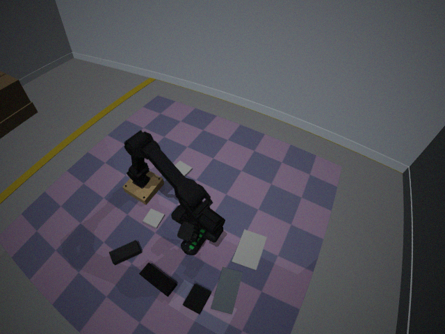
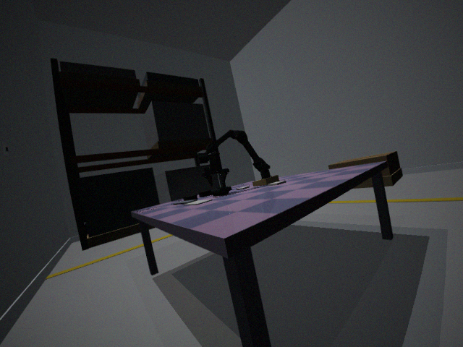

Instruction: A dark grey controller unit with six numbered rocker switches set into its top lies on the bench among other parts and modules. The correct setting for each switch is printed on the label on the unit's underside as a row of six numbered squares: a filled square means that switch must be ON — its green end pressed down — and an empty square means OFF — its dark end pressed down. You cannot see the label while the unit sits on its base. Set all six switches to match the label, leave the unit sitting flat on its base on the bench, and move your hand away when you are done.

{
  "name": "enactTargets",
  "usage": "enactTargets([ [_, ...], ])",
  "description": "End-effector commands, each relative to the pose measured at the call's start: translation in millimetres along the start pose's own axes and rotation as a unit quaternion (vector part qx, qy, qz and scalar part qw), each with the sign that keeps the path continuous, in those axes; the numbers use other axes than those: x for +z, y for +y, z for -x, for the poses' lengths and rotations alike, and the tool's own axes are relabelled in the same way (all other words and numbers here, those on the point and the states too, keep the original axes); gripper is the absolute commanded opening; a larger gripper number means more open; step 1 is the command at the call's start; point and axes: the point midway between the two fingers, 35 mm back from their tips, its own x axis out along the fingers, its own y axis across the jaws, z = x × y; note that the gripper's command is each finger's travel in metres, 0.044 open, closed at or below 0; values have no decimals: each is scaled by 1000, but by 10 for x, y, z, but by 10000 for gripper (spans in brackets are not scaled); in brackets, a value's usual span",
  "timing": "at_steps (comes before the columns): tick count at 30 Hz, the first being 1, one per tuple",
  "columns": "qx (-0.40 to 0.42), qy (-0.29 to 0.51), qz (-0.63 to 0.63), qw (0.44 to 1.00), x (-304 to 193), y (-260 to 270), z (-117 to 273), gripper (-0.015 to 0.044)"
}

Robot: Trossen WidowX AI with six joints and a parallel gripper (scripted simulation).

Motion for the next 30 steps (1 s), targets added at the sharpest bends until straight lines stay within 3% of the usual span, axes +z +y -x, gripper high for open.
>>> enactTargets([
  [1,-10,1,-12,1000,39,-44,-42,440],
  [17,-10,1,-12,1000,39,-44,-42,440],
  [24,-13,9,-1,1000,-489,-44,227,440],
  [30,-13,10,-1,1000,-505,-45,233,440],
])
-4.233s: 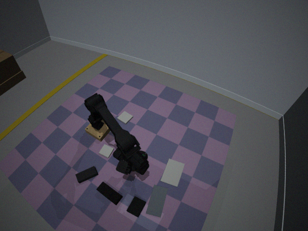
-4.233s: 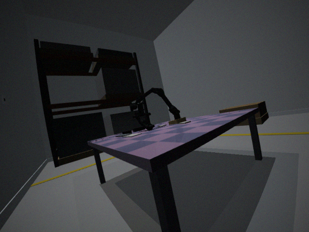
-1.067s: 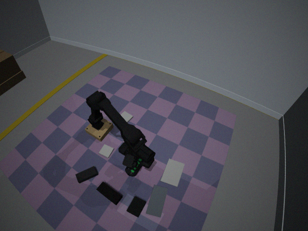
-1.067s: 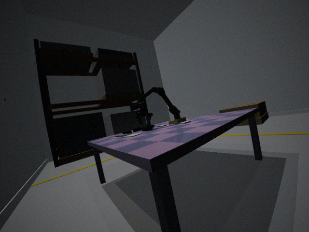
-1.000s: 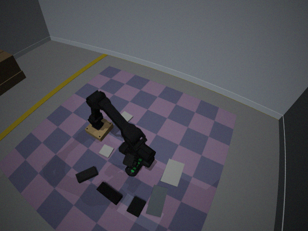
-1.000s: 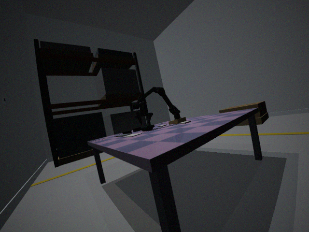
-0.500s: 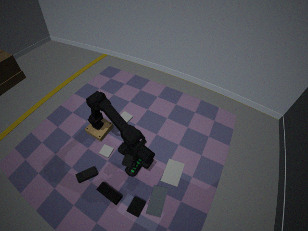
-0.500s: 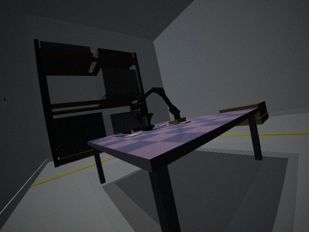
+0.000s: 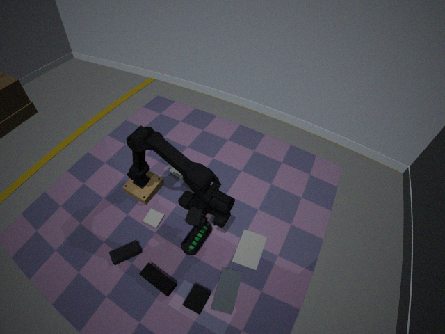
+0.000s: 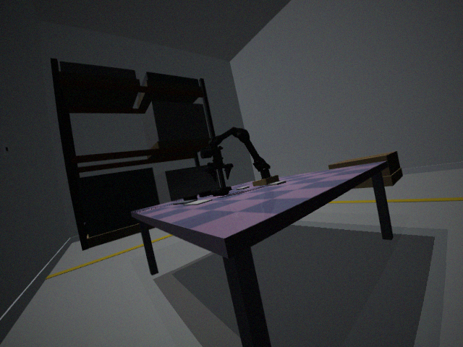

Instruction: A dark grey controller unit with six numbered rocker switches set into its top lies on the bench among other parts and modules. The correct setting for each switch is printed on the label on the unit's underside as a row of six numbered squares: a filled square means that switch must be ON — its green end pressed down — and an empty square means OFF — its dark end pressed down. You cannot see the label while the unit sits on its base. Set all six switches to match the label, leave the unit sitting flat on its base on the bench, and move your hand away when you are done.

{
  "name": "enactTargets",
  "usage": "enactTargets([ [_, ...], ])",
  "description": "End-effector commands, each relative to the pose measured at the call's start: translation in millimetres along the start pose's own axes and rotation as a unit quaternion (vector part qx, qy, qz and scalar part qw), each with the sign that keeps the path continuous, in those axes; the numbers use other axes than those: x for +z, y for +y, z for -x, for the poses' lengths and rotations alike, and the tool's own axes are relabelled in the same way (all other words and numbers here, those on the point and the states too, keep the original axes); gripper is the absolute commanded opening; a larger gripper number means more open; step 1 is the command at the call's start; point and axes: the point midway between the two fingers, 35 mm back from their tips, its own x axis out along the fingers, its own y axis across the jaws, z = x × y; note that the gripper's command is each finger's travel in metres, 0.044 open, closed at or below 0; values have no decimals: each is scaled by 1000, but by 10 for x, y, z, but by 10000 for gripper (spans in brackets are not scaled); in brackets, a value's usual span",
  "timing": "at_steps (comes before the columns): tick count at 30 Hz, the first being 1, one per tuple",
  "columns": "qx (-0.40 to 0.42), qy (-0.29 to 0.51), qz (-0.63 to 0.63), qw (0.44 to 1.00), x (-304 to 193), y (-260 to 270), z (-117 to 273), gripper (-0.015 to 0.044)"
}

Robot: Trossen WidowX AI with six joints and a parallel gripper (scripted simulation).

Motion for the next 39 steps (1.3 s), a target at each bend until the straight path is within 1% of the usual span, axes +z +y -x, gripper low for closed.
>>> enactTargets([
  [1,-6,2,-9,1000,22,-17,-31,440],
  [39,-6,2,-9,1000,21,-26,-621,440],
])
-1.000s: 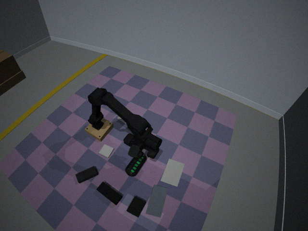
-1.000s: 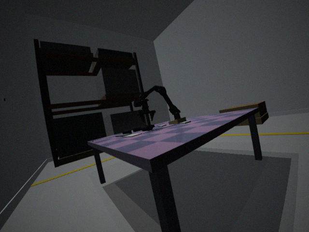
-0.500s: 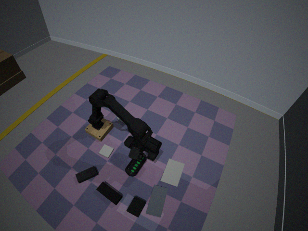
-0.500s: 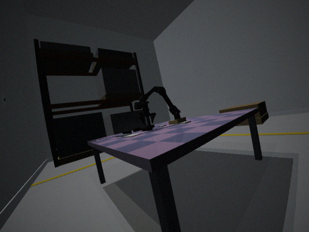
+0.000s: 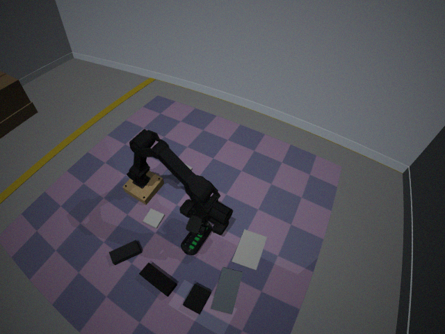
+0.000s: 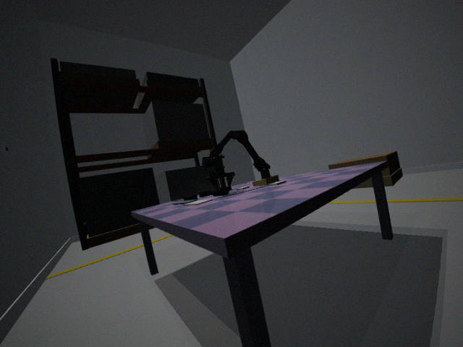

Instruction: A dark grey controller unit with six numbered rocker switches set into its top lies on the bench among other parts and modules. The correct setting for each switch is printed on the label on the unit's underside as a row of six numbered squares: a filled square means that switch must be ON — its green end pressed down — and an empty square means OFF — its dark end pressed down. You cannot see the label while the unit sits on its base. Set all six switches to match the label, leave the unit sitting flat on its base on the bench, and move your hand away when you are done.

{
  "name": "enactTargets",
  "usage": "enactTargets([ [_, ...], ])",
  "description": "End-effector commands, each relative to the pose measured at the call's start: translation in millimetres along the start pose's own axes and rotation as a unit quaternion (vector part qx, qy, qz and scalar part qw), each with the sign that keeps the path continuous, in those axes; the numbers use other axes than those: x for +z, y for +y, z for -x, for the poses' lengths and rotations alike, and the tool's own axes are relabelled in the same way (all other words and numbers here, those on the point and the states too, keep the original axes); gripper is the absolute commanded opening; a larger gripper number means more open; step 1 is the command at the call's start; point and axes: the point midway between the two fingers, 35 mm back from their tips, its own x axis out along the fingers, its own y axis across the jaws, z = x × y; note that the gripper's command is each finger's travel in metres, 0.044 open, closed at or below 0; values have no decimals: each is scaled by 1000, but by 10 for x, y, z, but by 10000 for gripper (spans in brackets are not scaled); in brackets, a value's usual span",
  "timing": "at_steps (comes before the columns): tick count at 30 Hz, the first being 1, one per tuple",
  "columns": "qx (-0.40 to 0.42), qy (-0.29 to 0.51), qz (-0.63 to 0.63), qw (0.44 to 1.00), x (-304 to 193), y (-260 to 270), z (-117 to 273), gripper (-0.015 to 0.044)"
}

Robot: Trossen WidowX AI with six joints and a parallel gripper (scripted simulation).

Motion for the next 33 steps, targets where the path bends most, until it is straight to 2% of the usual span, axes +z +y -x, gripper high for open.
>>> enactTargets([
  [1,-4,2,2,1000,-6,-18,-50,414],
  [4,-4,2,2,1000,-6,-18,-50,335],
  [18,-4,2,2,1000,-6,-18,-50,242],
  [27,-4,2,2,1000,-1,-65,-51,5],
  [33,-4,2,2,1000,5,-124,-57,0],
])
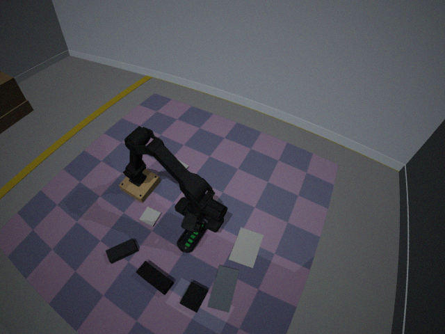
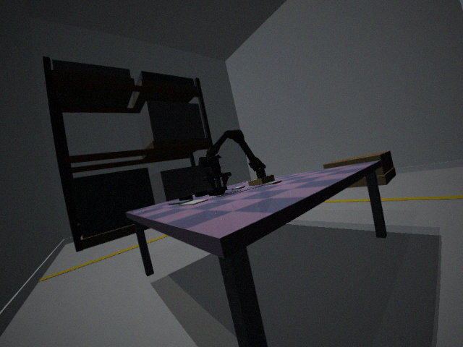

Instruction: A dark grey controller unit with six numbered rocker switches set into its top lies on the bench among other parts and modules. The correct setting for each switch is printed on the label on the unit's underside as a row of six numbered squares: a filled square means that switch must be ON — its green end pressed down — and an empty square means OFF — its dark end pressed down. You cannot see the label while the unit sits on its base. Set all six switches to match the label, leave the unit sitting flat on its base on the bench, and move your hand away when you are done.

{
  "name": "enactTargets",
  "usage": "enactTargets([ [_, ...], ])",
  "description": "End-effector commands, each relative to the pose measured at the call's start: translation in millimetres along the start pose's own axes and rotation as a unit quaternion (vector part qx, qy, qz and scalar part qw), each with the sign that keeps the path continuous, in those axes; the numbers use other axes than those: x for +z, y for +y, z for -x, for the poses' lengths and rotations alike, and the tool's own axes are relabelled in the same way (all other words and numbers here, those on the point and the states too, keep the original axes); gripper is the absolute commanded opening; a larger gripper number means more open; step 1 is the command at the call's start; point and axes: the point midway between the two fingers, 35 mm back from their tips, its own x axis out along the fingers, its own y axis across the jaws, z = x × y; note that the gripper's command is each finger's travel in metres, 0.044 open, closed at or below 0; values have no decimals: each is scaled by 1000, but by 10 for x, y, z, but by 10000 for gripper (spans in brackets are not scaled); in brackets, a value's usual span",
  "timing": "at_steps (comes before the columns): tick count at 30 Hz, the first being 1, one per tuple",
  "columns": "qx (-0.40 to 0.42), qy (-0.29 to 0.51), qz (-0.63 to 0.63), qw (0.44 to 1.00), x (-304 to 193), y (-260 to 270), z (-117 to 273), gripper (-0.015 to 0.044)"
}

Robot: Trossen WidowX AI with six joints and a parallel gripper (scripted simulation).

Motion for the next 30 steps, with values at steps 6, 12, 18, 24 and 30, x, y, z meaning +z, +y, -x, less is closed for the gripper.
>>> enactTargets([
  [6,-7,1,-1,1000,13,-114,-27,0],
  [12,-7,1,-1,1000,19,-171,-29,0],
  [18,-7,1,-1,1000,25,-230,-31,0],
  [24,-7,1,-1,1000,31,-289,-31,0],
  [30,-7,1,-1,1000,35,-334,-31,0],
])
